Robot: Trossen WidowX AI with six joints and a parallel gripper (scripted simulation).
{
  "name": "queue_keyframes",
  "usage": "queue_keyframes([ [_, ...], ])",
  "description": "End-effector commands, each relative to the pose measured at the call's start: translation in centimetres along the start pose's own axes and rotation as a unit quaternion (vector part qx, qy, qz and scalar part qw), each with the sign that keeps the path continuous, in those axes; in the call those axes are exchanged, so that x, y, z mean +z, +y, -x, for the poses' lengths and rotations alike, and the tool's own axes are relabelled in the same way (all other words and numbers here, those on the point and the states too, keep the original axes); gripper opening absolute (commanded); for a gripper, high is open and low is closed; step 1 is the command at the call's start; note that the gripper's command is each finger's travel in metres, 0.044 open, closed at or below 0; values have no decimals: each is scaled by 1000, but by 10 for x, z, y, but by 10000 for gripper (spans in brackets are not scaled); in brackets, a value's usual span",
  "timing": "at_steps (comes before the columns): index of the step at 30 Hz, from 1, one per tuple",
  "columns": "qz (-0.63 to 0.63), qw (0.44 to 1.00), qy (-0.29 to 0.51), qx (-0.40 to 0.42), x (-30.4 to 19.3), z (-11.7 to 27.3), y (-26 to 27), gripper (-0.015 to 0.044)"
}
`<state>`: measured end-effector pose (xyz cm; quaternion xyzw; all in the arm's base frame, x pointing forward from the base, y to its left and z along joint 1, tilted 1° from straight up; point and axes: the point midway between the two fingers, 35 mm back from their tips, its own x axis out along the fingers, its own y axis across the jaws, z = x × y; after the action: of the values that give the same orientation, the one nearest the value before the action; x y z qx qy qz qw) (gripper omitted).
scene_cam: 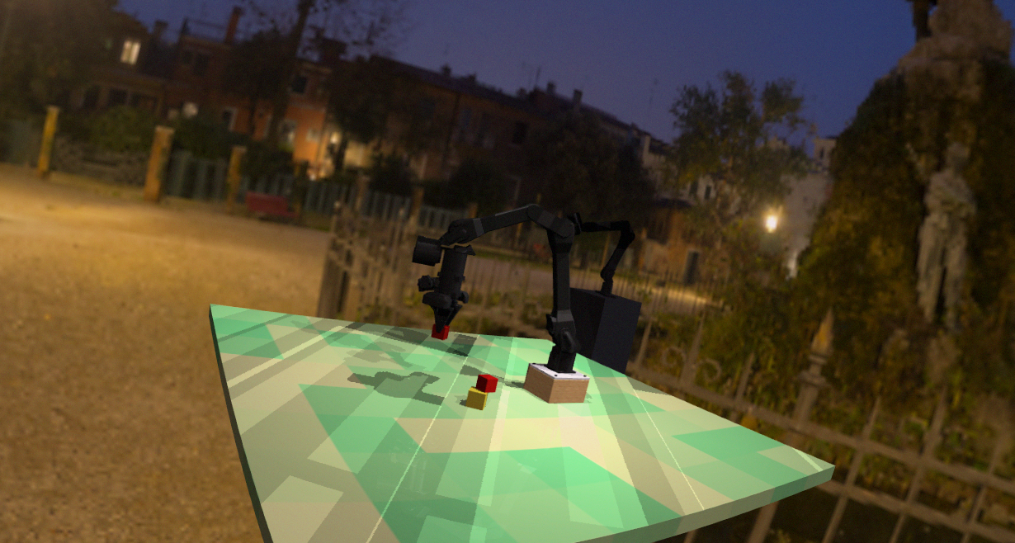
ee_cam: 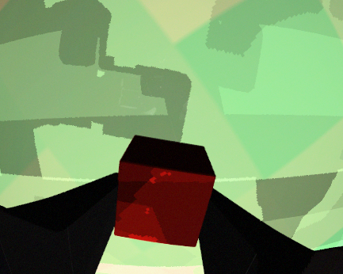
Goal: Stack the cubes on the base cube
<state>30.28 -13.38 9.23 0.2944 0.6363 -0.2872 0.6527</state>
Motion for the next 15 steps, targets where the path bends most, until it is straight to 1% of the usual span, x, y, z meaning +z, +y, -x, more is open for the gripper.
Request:
queue_keyframes([
  [1,21,1000,0,-1,-5,3,8,105],
  [15,122,992,1,1,-30,1,48,105],
])
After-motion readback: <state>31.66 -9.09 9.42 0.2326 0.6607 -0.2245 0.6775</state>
